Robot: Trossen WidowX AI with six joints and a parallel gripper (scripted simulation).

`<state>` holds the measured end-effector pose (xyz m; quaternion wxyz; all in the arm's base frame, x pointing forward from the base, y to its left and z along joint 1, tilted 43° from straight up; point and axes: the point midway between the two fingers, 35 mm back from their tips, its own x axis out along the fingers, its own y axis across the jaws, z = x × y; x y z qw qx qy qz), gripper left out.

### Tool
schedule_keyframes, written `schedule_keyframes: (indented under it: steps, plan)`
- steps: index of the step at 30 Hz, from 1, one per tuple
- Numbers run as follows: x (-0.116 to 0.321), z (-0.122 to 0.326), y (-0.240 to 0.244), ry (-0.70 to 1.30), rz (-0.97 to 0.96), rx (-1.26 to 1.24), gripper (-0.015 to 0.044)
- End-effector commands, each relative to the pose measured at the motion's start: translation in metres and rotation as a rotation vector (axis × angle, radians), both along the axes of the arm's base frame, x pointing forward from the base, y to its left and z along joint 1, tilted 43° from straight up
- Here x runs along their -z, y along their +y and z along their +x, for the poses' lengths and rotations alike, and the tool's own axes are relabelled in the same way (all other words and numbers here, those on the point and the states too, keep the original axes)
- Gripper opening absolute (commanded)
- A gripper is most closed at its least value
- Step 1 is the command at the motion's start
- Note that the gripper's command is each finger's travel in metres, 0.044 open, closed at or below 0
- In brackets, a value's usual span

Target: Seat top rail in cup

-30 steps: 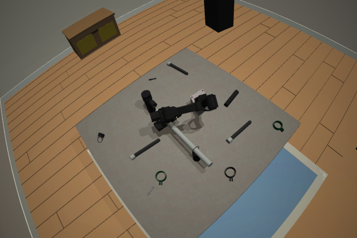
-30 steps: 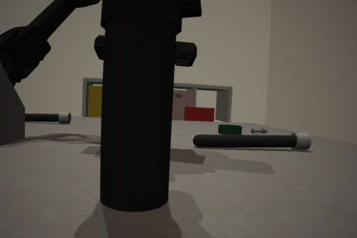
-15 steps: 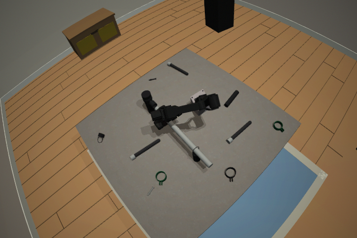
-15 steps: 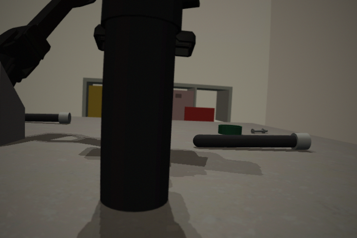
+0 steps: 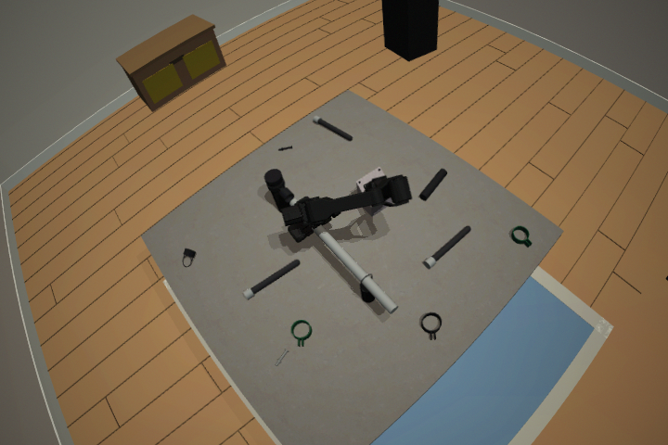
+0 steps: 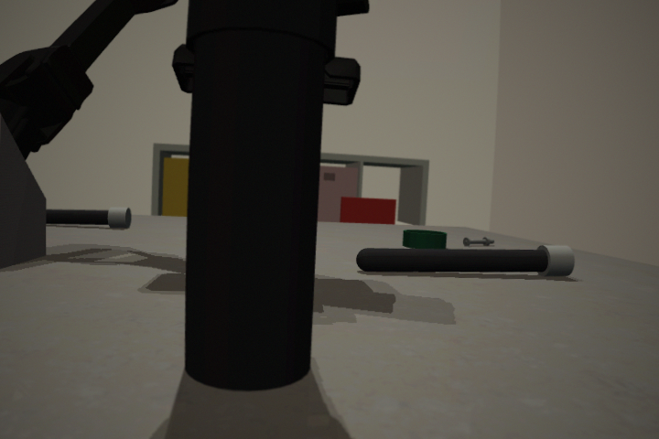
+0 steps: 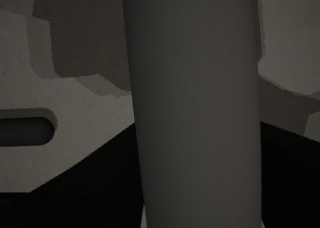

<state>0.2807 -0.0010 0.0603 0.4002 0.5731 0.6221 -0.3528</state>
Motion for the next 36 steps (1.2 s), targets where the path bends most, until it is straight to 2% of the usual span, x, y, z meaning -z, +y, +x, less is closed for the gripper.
schedule_keyframes:
  steps: [1,36]
  plan:
    - [-0.003,0.004,-0.006,-0.012,-0.006,0.004,0.0000]
    - [0.012,0.005,-0.022,-0.002,0.005,-0.009,0.0000]
